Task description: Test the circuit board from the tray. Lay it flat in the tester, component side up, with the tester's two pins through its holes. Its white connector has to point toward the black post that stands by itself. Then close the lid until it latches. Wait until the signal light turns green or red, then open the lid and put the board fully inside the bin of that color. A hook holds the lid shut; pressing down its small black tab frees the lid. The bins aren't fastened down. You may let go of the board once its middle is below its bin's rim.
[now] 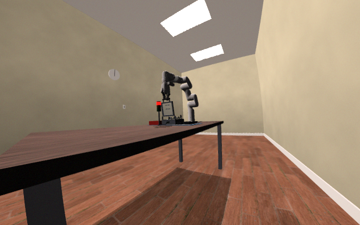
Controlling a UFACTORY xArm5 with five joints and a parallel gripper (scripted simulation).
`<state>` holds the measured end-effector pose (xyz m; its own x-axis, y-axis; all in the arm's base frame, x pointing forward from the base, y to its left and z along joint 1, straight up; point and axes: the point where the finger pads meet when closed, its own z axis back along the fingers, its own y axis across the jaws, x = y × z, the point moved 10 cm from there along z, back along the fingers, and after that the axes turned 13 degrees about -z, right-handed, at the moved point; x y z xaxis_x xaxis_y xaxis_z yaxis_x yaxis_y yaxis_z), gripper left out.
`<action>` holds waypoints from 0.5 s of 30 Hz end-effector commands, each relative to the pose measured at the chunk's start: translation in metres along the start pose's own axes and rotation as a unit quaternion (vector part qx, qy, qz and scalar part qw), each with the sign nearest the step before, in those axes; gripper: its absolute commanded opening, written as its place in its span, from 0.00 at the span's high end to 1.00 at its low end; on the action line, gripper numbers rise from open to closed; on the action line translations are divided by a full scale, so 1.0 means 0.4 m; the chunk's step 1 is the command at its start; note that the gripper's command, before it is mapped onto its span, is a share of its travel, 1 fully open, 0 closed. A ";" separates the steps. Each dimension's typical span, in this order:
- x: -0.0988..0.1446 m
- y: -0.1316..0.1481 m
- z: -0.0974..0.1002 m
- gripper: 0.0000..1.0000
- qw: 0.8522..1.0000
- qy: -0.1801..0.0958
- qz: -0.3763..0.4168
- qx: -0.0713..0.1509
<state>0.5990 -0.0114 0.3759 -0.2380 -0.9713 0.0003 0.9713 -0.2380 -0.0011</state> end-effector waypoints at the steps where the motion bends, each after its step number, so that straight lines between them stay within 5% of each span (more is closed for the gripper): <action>1: 0.000 0.000 0.006 0.48 1.000 0.001 0.000 0.002; 15: 0.000 0.000 0.039 0.48 1.000 0.001 0.000 0.002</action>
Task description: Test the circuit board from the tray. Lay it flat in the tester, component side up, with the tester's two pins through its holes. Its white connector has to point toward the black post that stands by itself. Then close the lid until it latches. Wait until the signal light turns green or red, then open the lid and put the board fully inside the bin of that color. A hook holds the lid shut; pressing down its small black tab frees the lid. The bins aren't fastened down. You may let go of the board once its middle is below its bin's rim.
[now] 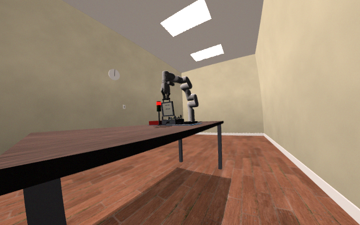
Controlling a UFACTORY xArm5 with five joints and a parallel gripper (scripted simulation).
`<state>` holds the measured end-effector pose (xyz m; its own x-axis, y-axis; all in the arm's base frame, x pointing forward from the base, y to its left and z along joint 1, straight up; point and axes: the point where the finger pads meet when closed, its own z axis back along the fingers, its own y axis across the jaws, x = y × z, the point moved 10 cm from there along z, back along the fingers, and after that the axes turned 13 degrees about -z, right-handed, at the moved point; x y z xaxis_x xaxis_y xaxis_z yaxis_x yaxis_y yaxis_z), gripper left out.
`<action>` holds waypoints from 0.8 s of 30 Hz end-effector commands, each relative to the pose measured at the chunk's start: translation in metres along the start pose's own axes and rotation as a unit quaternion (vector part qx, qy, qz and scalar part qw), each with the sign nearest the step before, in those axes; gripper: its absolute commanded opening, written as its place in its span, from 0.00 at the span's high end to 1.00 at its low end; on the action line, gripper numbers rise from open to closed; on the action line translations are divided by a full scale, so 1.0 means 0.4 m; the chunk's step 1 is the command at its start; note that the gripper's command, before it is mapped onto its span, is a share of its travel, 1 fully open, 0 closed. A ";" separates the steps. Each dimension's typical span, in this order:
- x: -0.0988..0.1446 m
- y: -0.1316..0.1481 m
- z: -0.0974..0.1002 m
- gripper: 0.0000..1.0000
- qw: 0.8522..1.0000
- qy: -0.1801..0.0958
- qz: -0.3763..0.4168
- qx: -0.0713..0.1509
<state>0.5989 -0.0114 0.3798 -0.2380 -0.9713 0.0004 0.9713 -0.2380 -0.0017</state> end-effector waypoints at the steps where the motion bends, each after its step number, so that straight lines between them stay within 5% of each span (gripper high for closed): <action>1: 0.000 0.000 0.037 0.48 1.000 0.001 0.000 0.003; 20: 0.001 0.000 0.129 0.48 1.000 0.001 0.000 0.003; 21: 0.001 0.000 0.129 0.00 1.000 0.001 0.000 0.003; 24: 0.001 0.000 0.129 0.00 1.000 0.001 0.000 0.003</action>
<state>0.5989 -0.0117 0.4282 -0.2380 -0.9713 0.0001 0.9713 -0.2380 -0.0004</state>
